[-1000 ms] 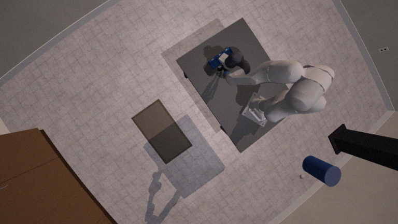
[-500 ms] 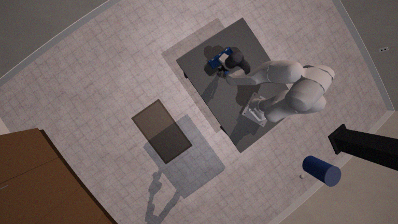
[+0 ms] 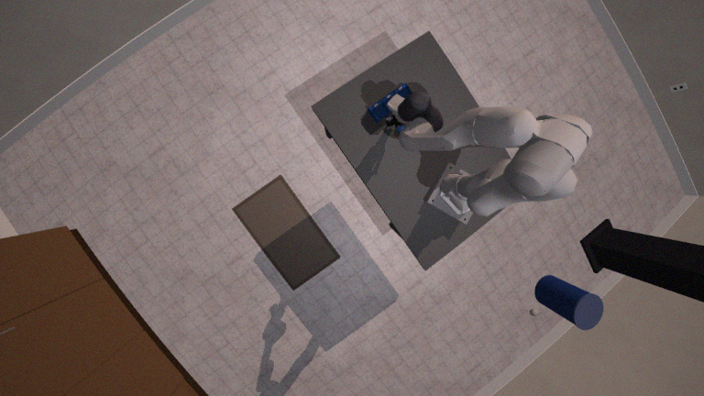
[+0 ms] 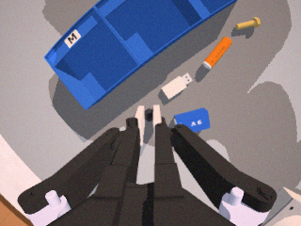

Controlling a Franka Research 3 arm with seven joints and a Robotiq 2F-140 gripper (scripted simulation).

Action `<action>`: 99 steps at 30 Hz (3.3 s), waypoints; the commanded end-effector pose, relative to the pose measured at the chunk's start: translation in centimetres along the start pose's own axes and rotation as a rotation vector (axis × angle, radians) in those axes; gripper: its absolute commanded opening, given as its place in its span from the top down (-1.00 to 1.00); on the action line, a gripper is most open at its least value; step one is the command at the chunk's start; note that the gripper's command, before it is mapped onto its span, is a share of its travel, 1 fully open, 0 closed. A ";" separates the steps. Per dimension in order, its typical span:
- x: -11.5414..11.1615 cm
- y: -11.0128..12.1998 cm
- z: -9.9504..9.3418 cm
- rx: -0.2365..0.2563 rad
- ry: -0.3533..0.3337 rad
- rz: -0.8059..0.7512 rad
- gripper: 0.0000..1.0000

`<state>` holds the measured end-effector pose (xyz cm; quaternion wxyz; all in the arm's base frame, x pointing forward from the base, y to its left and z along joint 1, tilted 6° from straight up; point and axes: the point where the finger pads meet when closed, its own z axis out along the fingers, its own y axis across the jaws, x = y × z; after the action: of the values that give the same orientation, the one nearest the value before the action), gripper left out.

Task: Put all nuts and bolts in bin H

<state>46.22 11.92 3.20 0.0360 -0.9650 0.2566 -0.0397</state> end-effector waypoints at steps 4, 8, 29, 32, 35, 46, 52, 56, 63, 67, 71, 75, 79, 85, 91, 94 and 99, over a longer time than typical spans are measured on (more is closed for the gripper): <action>0.0 0.0 -0.1 0.003 0.001 -0.003 0.87; 0.0 0.0 -0.1 0.003 0.001 -0.003 0.87; 0.0 0.0 -4.1 0.003 0.001 -0.003 0.87; 0.0 0.0 -5.1 0.003 0.001 -0.003 0.87; 0.0 0.0 -6.1 0.003 0.001 -0.003 0.87; 0.0 0.0 -6.1 0.003 0.001 -0.003 0.87; 0.0 0.0 -6.1 0.003 0.001 -0.003 0.87; 0.0 0.0 -6.1 0.003 0.001 -0.003 0.87; 0.0 0.0 -6.1 0.003 0.001 -0.003 0.87; 0.0 0.0 -6.1 0.003 0.001 -0.003 0.87; 0.0 0.0 -6.1 0.003 0.001 -0.003 0.87; 0.0 0.0 -6.1 0.003 0.001 -0.003 0.87; 0.0 0.0 -6.1 0.003 0.001 -0.003 0.87; 0.0 0.0 -6.1 0.003 0.001 -0.003 0.87; 0.0 0.0 -6.1 0.003 0.001 -0.003 0.87; 0.0 0.0 -6.1 0.003 0.001 -0.003 0.87; 0.0 0.0 -6.1 0.003 0.001 -0.003 0.87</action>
<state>45.42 11.82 9.03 0.0371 -0.9663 0.2518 -0.0380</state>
